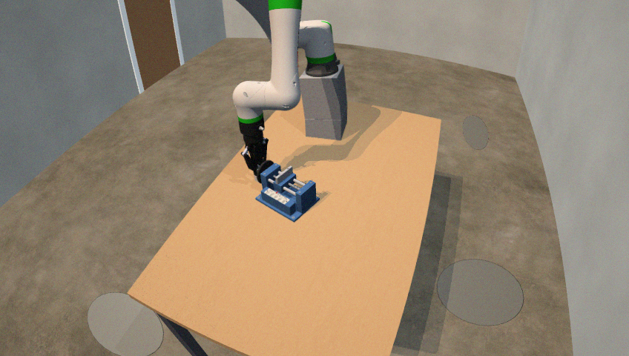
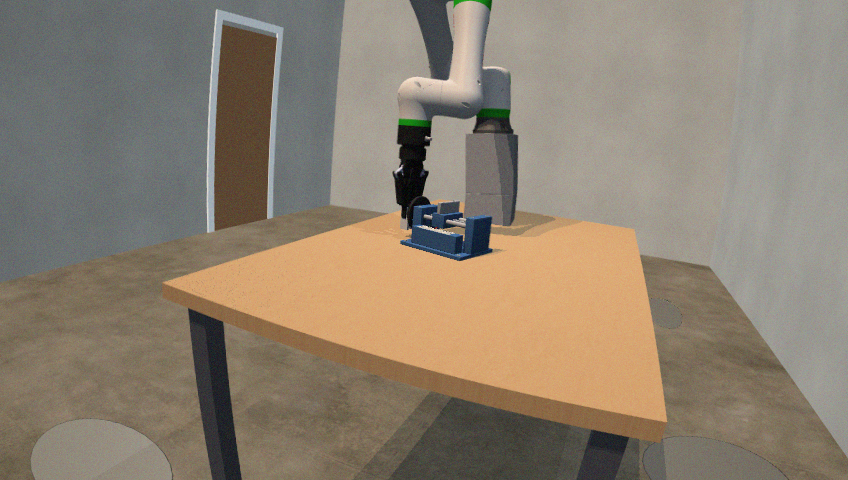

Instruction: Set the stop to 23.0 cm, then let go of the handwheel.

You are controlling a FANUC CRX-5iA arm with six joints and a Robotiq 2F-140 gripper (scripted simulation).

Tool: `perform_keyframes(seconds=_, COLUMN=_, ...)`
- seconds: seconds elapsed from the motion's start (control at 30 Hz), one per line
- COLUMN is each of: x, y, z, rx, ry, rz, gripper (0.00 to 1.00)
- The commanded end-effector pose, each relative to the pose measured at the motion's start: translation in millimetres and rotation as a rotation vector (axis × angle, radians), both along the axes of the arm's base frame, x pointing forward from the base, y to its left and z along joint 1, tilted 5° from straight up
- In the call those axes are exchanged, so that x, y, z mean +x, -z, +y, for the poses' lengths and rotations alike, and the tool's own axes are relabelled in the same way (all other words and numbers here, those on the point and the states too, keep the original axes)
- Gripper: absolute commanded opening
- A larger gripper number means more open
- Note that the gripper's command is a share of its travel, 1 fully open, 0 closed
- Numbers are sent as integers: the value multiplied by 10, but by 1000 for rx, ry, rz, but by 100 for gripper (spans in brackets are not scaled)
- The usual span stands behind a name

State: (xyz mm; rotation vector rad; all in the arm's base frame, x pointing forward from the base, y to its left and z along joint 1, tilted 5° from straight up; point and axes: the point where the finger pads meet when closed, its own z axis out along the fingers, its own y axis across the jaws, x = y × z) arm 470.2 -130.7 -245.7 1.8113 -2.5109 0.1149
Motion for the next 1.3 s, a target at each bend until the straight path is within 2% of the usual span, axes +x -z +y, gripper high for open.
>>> perform_keyframes(seconds=0.0, x=22, y=-9, z=-6, rx=0, ry=0, rz=-1, gripper=4)
perform_keyframes(seconds=1.27, x=142, y=-85, z=-40, rx=0, ry=0, rz=-1, gripper=4)
